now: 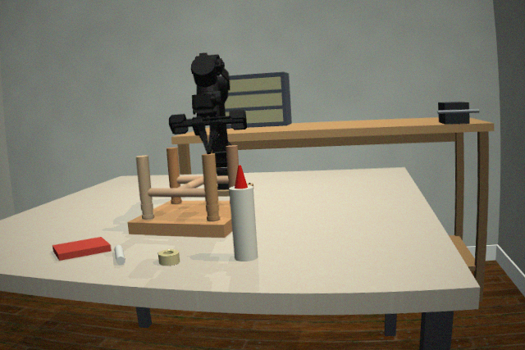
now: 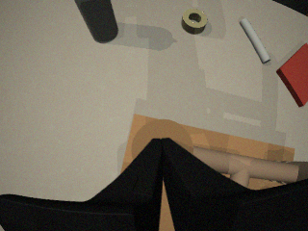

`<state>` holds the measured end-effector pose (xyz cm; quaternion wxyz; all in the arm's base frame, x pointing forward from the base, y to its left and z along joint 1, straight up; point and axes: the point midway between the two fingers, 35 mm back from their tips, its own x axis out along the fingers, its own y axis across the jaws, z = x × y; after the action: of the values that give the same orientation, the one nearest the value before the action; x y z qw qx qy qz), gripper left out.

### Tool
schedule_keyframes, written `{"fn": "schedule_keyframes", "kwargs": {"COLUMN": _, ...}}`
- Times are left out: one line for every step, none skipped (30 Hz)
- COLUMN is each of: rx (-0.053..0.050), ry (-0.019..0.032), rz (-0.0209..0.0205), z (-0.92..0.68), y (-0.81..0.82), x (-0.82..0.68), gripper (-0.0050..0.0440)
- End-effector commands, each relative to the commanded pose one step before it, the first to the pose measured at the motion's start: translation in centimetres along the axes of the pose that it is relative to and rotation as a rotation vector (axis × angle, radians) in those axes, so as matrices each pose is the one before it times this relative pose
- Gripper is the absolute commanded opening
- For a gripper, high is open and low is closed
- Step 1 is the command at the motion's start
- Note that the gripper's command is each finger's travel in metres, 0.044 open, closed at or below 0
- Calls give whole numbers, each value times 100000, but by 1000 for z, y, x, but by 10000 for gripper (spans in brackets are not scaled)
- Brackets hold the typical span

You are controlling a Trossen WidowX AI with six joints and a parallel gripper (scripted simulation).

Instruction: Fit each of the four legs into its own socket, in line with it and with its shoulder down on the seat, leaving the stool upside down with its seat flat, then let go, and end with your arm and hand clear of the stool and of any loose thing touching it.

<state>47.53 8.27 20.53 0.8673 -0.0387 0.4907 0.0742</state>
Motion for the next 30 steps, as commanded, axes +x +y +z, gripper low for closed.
{"fn": "schedule_keyframes", "kwargs": {"rx": -560, "ry": 1651, "rz": -438, "z": -543, "y": -88, "x": 584, "gripper": 0}}
{"fn": "schedule_keyframes", "kwargs": {"rx": 0, "ry": 0, "rz": 0, "z": -7, "y": 0, "x": 12, "gripper": 0}}
{"fn": "schedule_keyframes", "kwargs": {"rx": 0, "ry": 0, "rz": 0, "z": -7, "y": 0, "x": 12, "gripper": 0}}
{"fn": "schedule_keyframes", "kwargs": {"rx": 0, "ry": 0, "rz": 0, "z": -7, "y": 0, "x": 12, "gripper": 0}}
{"fn": "schedule_keyframes", "kwargs": {"rx": 0, "ry": 0, "rz": 0, "z": -7, "y": 0, "x": 12, "gripper": 0}}
{"fn": "schedule_keyframes", "kwargs": {"rx": 0, "ry": 0, "rz": 0, "z": -7, "y": 0, "x": 12, "gripper": 0}}
{"fn": "schedule_keyframes", "kwargs": {"rx": 0, "ry": 0, "rz": 0, "z": -7, "y": 0, "x": 12, "gripper": 0}}
{"fn": "schedule_keyframes", "kwargs": {"rx": 0, "ry": 0, "rz": 0, "z": -4, "y": 0, "x": 6, "gripper": 0}}
{"fn": "schedule_keyframes", "kwargs": {"rx": 0, "ry": 0, "rz": 0, "z": 0, "y": 0, "x": 0, "gripper": 0}}
{"fn": "schedule_keyframes", "kwargs": {"rx": 0, "ry": 0, "rz": 0, "z": 0, "y": 0, "x": 0, "gripper": 0}}
{"fn": "schedule_keyframes", "kwargs": {"rx": 0, "ry": 0, "rz": 0, "z": -3, "y": 0, "x": 6, "gripper": 0}}
{"fn": "schedule_keyframes", "kwargs": {"rx": 0, "ry": 0, "rz": 0, "z": -6, "y": 0, "x": 11, "gripper": 0}}
{"fn": "schedule_keyframes", "kwargs": {"rx": 0, "ry": 0, "rz": 0, "z": 0, "y": 0, "x": 0, "gripper": 0}}
{"fn": "schedule_keyframes", "kwargs": {"rx": 0, "ry": 0, "rz": 0, "z": 0, "y": 0, "x": 0, "gripper": 0}}
{"fn": "schedule_keyframes", "kwargs": {"rx": 0, "ry": 0, "rz": 0, "z": -7, "y": 0, "x": 12, "gripper": 0}}
{"fn": "schedule_keyframes", "kwargs": {"rx": 0, "ry": 0, "rz": 0, "z": -7, "y": 0, "x": 12, "gripper": 0}}
{"fn": "schedule_keyframes", "kwargs": {"rx": 0, "ry": 0, "rz": 0, "z": -7, "y": 0, "x": 12, "gripper": 0}}
{"fn": "schedule_keyframes", "kwargs": {"rx": 0, "ry": 0, "rz": 0, "z": -7, "y": 0, "x": 12, "gripper": 0}}
{"fn": "schedule_keyframes", "kwargs": {"rx": 0, "ry": 0, "rz": 0, "z": -7, "y": 0, "x": 12, "gripper": 0}}
{"fn": "schedule_keyframes", "kwargs": {"rx": 0, "ry": 0, "rz": 0, "z": -7, "y": 0, "x": 12, "gripper": 0}}
{"fn": "schedule_keyframes", "kwargs": {"rx": 0, "ry": 0, "rz": 0, "z": -7, "y": 0, "x": 12, "gripper": 0}}
{"fn": "schedule_keyframes", "kwargs": {"rx": 0, "ry": 0, "rz": 0, "z": -7, "y": 0, "x": 12, "gripper": 0}}
{"fn": "schedule_keyframes", "kwargs": {"rx": 0, "ry": 0, "rz": 0, "z": -7, "y": 0, "x": 12, "gripper": 0}}
{"fn": "schedule_keyframes", "kwargs": {"rx": 0, "ry": 0, "rz": 0, "z": -7, "y": 0, "x": 12, "gripper": 0}}
{"fn": "schedule_keyframes", "kwargs": {"rx": 0, "ry": 0, "rz": 0, "z": -7, "y": 0, "x": 12, "gripper": 0}}
{"fn": "schedule_keyframes", "kwargs": {"rx": 0, "ry": 0, "rz": 0, "z": -7, "y": 0, "x": 12, "gripper": 0}}
{"fn": "schedule_keyframes", "kwargs": {"rx": 0, "ry": 0, "rz": 0, "z": -7, "y": 0, "x": 12, "gripper": 0}}
{"fn": "schedule_keyframes", "kwargs": {"rx": 1, "ry": -1, "rz": 0, "z": -7, "y": 0, "x": 11, "gripper": 0}}
{"fn": "schedule_keyframes", "kwargs": {"rx": 0, "ry": 0, "rz": 0, "z": -7, "y": 0, "x": 12, "gripper": 0}}
{"fn": "schedule_keyframes", "kwargs": {"rx": 0, "ry": 0, "rz": 0, "z": 0, "y": 0, "x": 0, "gripper": 0}}
